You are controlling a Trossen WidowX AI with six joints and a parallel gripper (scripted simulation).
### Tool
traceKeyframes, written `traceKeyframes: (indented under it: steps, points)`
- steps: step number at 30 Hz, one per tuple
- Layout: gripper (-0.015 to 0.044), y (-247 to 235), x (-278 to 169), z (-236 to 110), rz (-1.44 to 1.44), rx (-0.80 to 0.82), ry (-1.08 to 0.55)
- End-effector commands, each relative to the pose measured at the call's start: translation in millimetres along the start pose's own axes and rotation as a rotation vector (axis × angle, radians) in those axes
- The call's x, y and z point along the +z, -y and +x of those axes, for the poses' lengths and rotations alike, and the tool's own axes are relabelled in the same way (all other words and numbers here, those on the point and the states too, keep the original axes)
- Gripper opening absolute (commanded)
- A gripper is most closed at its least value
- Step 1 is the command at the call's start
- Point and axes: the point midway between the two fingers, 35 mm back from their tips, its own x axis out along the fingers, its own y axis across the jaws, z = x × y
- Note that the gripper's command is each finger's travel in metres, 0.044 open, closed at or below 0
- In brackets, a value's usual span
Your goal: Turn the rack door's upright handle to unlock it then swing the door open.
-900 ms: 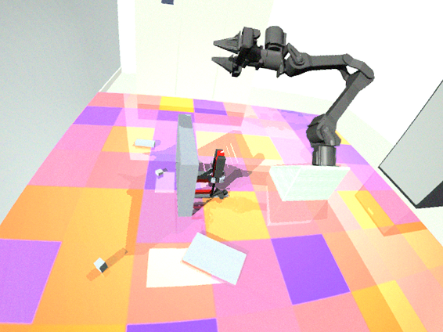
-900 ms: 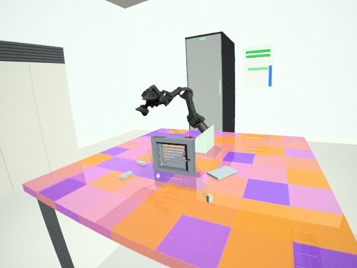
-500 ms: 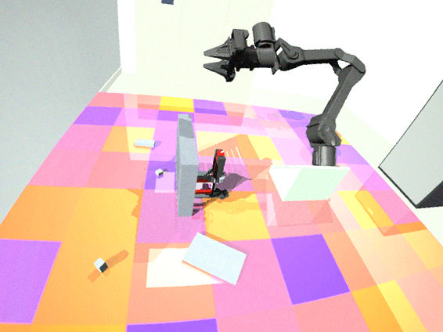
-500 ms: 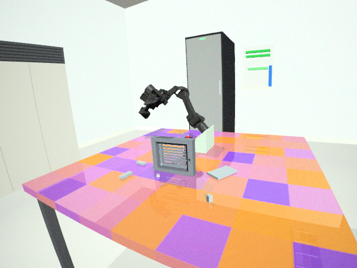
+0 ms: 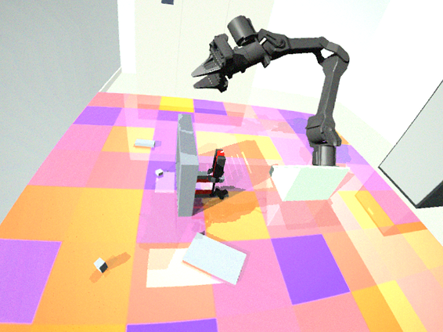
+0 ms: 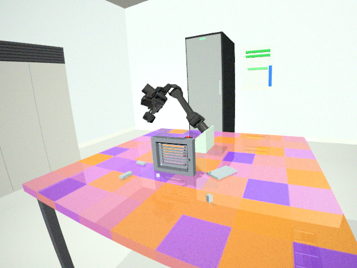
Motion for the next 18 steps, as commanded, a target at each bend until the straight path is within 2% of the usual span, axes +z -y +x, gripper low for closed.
traceKeyframes:
  steps: [1,18]
  points:
    - [0.0297,-7,-14,12,-0.003,-0.029,-0.100]
    - [0.0297,-36,-78,41,-0.099,-0.174,-0.473]
